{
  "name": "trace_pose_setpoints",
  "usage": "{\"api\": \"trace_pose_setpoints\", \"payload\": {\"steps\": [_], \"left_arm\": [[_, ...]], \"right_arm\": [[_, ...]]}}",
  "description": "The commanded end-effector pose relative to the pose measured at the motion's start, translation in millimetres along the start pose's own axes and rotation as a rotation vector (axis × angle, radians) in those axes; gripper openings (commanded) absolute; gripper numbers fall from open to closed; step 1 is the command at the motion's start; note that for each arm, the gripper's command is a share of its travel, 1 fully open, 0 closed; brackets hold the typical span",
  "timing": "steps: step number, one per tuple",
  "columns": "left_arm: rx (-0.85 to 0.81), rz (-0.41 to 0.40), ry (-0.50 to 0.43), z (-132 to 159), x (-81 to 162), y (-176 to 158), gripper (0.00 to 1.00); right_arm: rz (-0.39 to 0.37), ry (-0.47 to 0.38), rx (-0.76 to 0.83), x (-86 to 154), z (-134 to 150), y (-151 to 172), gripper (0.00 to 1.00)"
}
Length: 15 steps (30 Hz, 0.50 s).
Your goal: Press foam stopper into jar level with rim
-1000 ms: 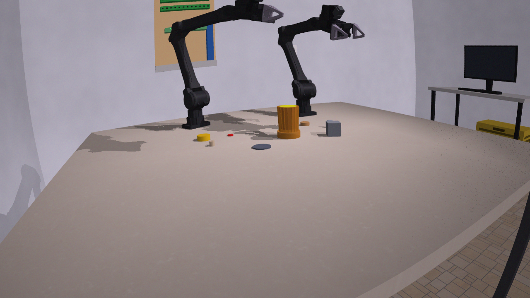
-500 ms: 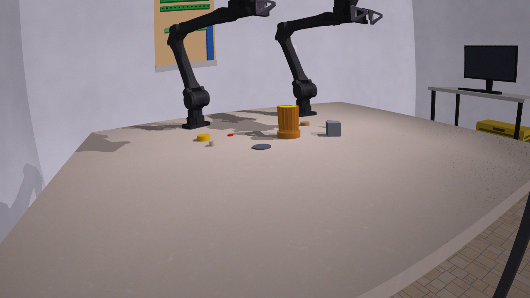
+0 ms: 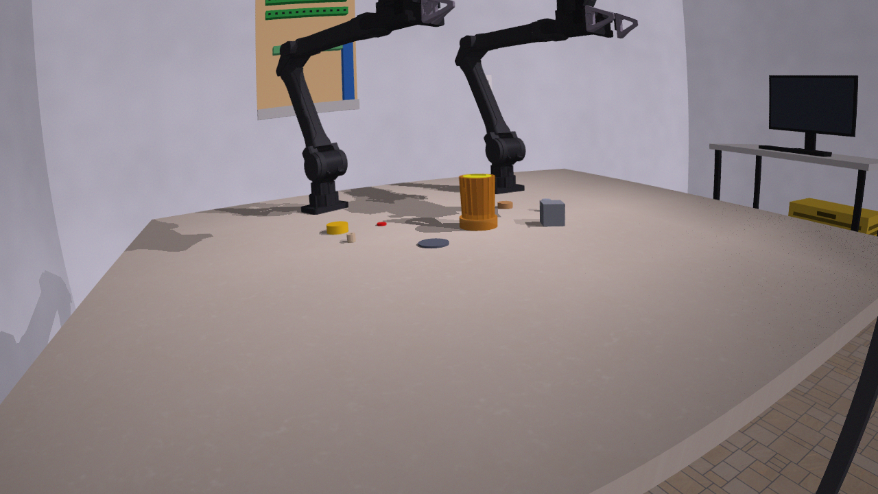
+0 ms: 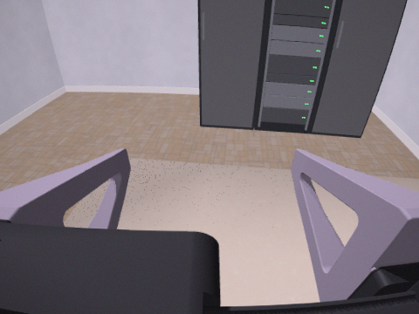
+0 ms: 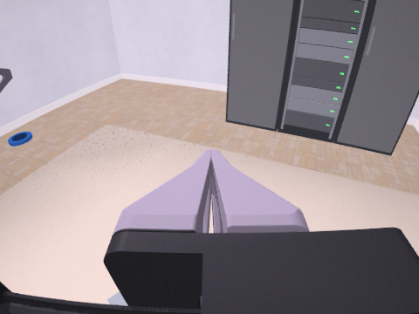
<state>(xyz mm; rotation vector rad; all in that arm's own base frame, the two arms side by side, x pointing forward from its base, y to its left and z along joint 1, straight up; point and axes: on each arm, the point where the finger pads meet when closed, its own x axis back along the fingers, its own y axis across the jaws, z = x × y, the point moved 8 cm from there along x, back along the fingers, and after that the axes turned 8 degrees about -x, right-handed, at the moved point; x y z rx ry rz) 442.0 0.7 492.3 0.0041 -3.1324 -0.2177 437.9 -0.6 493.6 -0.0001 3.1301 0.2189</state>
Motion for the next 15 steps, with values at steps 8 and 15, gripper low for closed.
{"api": "trace_pose_setpoints", "payload": {"steps": [8, 15], "left_arm": [[-0.008, 0.016, -0.020, -8, 6, -7, 0.98], [-0.008, 0.015, -0.014, -7, 3, -6, 0.98]], "right_arm": [[0.000, -0.040, 0.012, -5, -18, 1, 0.00], [-0.002, -0.038, 0.012, -5, -19, 2, 0.00]]}}
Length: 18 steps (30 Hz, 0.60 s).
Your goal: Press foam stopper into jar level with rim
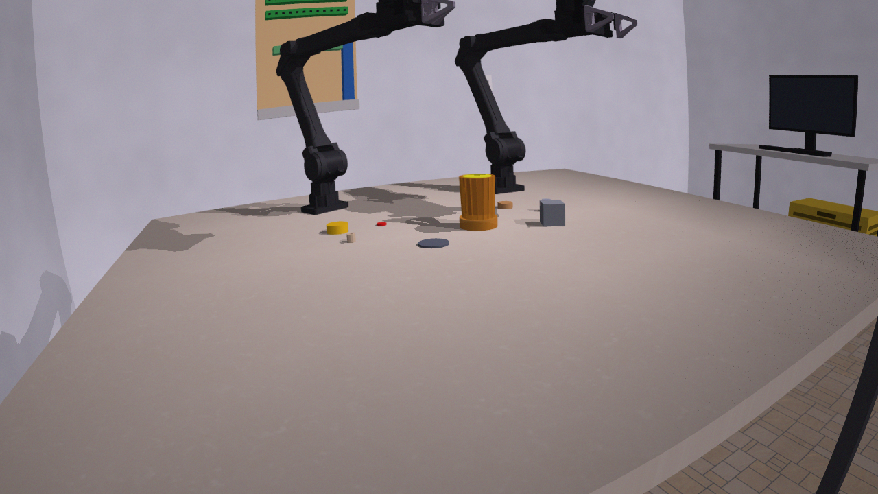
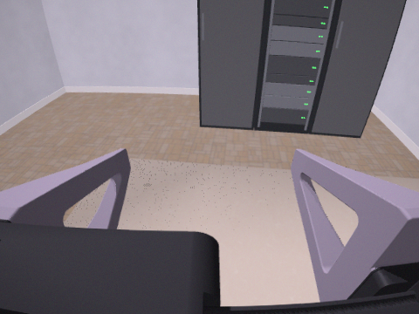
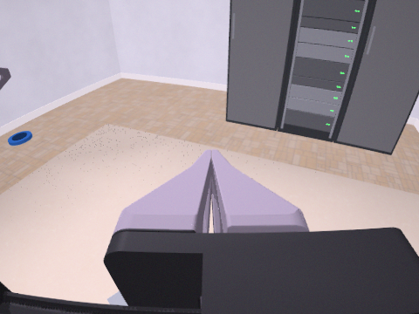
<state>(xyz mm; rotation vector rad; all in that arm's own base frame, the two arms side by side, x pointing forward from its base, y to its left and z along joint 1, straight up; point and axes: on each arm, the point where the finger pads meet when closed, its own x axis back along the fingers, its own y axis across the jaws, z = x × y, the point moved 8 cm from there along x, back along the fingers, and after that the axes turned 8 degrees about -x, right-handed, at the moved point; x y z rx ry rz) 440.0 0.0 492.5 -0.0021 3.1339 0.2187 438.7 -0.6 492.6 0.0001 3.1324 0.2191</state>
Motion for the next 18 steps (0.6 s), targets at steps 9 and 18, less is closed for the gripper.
{"api": "trace_pose_setpoints", "payload": {"steps": [9, 18], "left_arm": [[-0.008, 0.016, -0.008, -5, 4, -6, 0.98], [-0.008, 0.017, -0.010, -5, 3, -7, 0.98]], "right_arm": [[-0.004, -0.038, 0.012, -5, -22, 4, 0.00], [-0.007, -0.036, 0.013, -5, -24, 5, 0.00]]}}
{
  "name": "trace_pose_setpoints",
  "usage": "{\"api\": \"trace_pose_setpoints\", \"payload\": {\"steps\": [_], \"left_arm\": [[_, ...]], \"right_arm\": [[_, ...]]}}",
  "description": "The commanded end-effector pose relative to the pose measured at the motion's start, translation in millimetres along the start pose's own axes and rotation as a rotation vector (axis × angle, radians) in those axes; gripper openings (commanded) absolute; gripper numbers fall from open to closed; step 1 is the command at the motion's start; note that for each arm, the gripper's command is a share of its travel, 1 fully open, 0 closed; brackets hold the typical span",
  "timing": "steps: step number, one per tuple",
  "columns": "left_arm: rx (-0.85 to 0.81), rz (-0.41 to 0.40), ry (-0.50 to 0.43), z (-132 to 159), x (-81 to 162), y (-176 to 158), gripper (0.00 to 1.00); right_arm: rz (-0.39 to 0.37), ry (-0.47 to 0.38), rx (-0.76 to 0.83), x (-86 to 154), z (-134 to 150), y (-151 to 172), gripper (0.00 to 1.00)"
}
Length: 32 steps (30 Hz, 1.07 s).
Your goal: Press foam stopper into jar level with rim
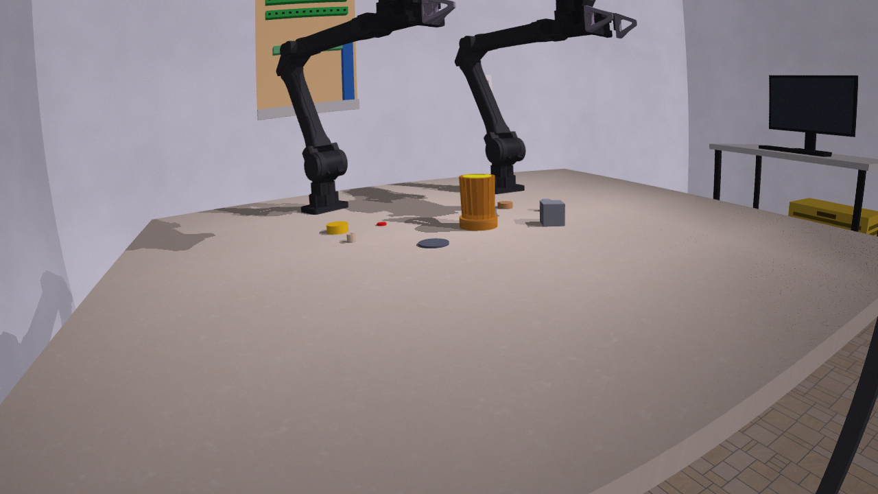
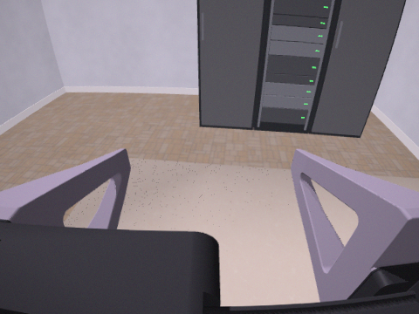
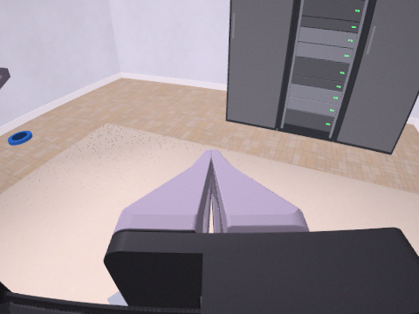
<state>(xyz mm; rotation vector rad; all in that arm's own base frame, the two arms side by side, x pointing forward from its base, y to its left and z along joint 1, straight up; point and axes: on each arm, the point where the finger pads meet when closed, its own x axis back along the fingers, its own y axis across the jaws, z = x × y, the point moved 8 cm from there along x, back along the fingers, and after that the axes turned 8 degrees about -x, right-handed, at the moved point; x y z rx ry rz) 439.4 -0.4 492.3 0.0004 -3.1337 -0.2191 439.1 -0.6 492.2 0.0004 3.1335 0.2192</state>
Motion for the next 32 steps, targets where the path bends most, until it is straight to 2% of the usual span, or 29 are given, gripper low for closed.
{"api": "trace_pose_setpoints", "payload": {"steps": [1, 17, 18, 19, 32], "left_arm": [[-0.008, 0.016, -0.010, -5, 2, -6, 0.98], [-0.007, 0.016, -0.017, -7, 4, -6, 0.98], [-0.007, 0.016, -0.017, -7, 4, -6, 0.98], [-0.007, 0.016, -0.018, -7, 4, -6, 0.98], [-0.007, 0.016, -0.018, -7, 4, -6, 0.98]], "right_arm": [[-0.007, -0.037, 0.013, -4, -24, 5, 0.00], [-0.012, -0.034, 0.013, -4, -29, 8, 0.00], [-0.008, -0.039, 0.006, -5, -22, 5, 0.00], [-0.017, -0.061, 0.013, -4, -34, 9, 0.00], [-0.017, -0.061, 0.013, -4, -34, 9, 0.00]]}}
